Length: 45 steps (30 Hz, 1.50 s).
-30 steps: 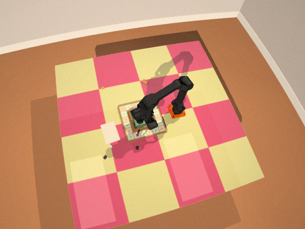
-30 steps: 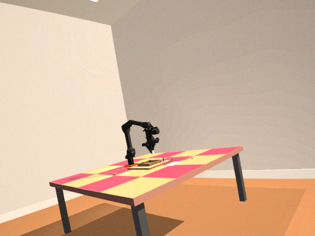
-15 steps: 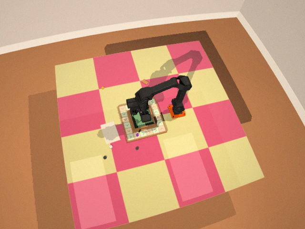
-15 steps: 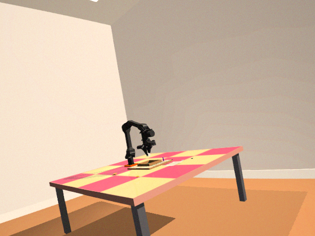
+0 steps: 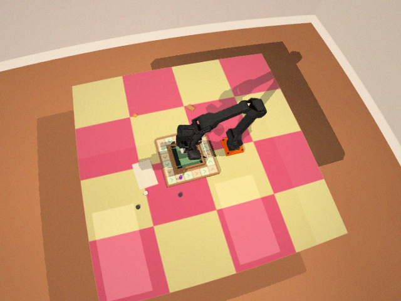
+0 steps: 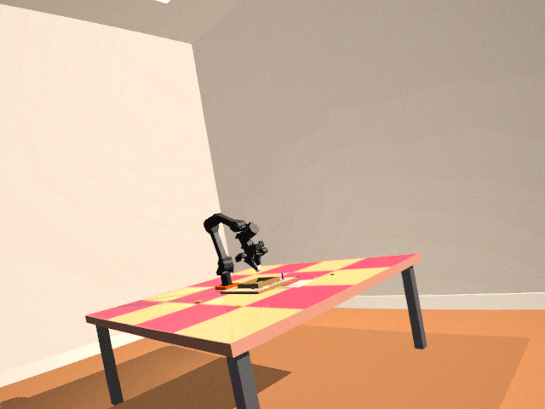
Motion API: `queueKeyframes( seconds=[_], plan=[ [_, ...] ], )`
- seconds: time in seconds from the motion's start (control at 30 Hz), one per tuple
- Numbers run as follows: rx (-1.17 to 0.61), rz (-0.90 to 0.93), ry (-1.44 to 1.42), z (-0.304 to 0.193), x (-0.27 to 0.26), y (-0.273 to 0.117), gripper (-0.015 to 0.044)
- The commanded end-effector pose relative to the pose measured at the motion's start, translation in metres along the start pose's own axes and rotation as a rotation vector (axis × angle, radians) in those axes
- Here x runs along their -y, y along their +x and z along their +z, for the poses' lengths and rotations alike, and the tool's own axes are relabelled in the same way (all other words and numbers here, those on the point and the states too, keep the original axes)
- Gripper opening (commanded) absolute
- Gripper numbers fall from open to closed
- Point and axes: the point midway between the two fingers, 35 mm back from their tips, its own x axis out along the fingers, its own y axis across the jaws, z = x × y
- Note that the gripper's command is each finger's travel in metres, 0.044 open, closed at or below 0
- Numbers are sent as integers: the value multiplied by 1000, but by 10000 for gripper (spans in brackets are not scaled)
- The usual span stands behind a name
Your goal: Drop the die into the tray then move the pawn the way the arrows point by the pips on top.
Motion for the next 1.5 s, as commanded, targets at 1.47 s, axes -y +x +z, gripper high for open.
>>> queueKeyframes(
  seconds=[1.47],
  plan=[
    [467, 1, 12, -18, 2, -27, 131]
  ],
)
